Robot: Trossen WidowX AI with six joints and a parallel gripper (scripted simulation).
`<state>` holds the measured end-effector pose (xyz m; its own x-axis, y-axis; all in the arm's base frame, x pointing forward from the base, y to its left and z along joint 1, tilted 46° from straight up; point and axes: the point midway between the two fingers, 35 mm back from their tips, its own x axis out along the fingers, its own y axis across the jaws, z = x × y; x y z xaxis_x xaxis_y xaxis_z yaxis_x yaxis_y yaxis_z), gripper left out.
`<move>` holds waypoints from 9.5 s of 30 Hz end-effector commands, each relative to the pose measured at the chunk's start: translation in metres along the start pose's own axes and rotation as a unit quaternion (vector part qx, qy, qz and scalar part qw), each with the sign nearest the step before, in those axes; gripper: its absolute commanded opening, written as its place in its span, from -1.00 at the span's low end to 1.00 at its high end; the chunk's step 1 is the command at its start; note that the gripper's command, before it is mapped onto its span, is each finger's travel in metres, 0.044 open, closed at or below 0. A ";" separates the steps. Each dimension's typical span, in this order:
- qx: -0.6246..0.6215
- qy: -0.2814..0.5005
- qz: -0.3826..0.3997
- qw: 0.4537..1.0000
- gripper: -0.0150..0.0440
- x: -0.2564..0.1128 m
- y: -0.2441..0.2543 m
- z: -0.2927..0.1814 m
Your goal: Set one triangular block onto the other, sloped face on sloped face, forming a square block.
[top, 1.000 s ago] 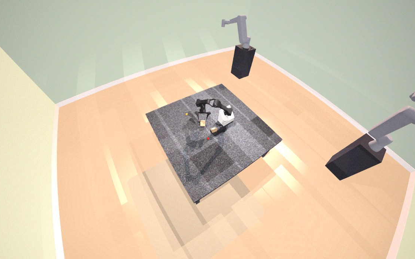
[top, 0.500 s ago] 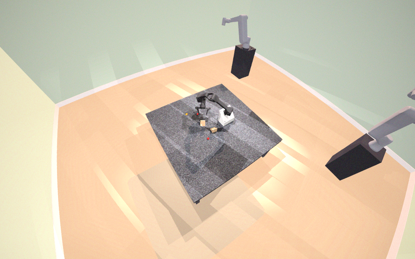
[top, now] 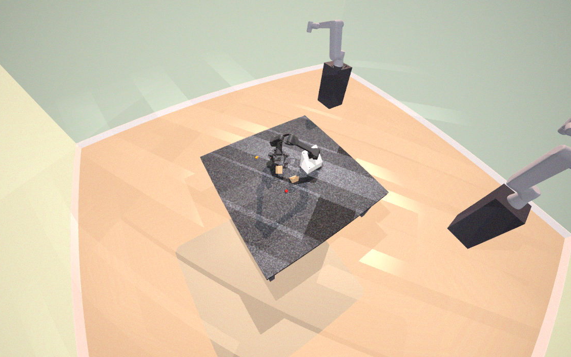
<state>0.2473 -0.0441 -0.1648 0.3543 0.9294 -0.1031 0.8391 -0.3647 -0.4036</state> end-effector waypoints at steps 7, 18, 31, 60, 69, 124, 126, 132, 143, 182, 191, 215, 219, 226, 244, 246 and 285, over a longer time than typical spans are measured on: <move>-0.002 0.009 -0.004 1.000 1.00 0.048 -0.006 -0.004; -0.002 0.009 -0.004 1.000 1.00 0.048 -0.006 -0.003; -0.002 0.008 -0.006 1.000 0.33 0.047 -0.007 -0.002; -0.002 0.006 -0.004 1.000 -0.49 -0.026 -0.006 -0.072; -0.040 -0.001 -0.009 0.999 -0.49 -0.023 -0.007 -0.069; -0.807 -0.064 -0.201 0.552 -0.49 -0.012 -0.017 -0.078; -0.824 -0.062 -0.209 0.523 -0.49 -0.012 -0.017 -0.079; -0.868 -0.053 -0.233 0.434 -0.49 -0.012 -0.017 -0.080; -0.924 -0.028 -0.276 0.262 -0.49 -0.012 -0.015 -0.082; -0.904 0.082 -0.363 -0.210 -0.49 -0.014 -0.011 -0.097; -0.904 0.082 -0.363 -0.209 -0.49 -0.016 -0.041 -0.126; -0.905 0.083 -0.363 -0.207 -0.49 -0.013 -0.113 -0.164; -0.904 0.081 -0.365 -0.207 -0.49 0.005 -0.114 -0.157; -0.904 0.082 -0.364 -0.207 -0.49 0.036 -0.121 -0.144; -0.906 0.084 -0.360 -0.207 -0.49 0.080 -0.131 -0.123; -0.905 0.086 -0.361 -0.209 -0.49 0.080 -0.130 -0.124; -0.905 0.087 -0.360 -0.209 -0.49 0.101 -0.134 -0.114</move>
<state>0.2178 0.0894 -0.0165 -0.0322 0.7119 -0.7015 -0.9927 0.0586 0.1050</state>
